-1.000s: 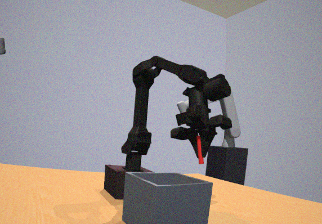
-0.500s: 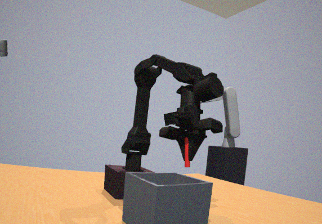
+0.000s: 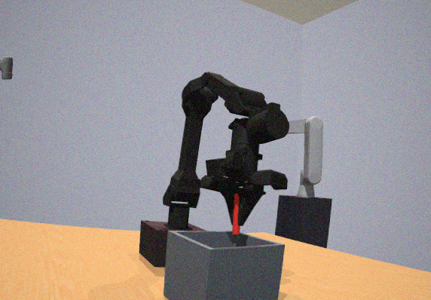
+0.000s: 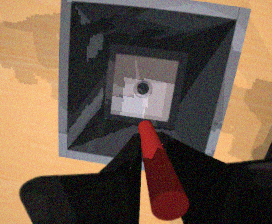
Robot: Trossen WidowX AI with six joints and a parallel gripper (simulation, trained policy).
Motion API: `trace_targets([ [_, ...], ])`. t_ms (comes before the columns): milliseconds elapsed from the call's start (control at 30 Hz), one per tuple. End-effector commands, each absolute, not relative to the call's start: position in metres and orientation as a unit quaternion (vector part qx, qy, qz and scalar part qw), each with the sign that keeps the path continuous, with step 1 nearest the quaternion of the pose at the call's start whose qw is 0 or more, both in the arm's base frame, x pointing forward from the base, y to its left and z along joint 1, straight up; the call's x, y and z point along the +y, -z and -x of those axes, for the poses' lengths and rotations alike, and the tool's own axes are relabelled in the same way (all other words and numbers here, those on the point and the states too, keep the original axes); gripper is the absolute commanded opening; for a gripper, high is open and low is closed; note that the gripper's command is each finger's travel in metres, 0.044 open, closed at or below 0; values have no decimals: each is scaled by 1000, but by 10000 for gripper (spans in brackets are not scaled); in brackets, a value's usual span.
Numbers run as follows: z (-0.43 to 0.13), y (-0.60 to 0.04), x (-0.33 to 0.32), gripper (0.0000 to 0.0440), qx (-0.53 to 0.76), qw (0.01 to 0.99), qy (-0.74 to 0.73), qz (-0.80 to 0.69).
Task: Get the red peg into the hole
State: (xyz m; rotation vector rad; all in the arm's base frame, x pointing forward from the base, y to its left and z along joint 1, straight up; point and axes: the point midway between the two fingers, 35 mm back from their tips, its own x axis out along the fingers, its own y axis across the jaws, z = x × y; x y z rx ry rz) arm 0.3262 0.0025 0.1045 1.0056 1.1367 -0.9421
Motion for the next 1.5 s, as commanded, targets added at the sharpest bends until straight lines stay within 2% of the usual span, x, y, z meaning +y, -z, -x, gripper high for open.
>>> trace_targets([
  [0, -328, -97, -3, 0, 502, 623, 411, -437],
  [1033, -345, -28, -28, 1, 540, 610, 399, -421],
  [1133, -346, -24, -29, 28, 545, 610, 400, -415],
  [1267, -345, -17, -30, 94, 552, 607, 401, -407],
  [1467, -342, -19, -19, 106, 572, 583, 390, -426],
])
